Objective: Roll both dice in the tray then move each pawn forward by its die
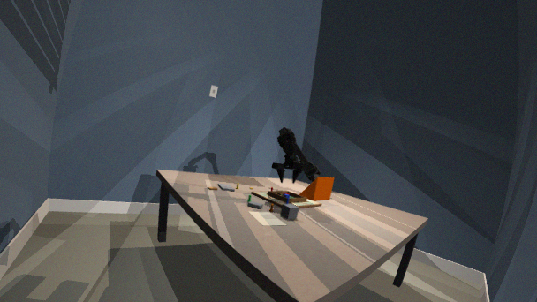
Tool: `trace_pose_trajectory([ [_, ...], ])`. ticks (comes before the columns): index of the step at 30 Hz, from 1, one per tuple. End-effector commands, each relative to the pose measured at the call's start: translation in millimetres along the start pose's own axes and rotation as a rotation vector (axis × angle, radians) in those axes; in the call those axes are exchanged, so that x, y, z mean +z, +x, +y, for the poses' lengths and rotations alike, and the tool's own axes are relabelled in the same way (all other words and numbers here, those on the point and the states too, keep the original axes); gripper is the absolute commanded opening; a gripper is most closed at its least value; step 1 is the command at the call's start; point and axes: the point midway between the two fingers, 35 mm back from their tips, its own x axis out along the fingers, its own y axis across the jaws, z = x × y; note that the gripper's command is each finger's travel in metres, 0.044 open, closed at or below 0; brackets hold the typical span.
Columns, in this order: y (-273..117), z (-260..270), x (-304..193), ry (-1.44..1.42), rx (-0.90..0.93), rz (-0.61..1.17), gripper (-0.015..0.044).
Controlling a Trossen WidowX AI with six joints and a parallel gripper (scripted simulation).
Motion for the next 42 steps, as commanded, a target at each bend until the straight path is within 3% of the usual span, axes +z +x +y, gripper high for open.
trace_pose_trajectory([
  [1,7.8,-16.9,-60.5,0.49,-0.029,0.023,0.0256],
  [3,11.9,-20.2,-89.6,0.733,-0.047,0.039,0.0204],
  [7,15.9,-20.5,-117.7,0.967,-0.068,0.055,0.02],
  [20,15.7,-22.2,-118.6,0.967,-0.068,0.055,0.02],
  [42,53.6,-24.5,-121.8,0.968,-0.068,0.055,0.02],
])
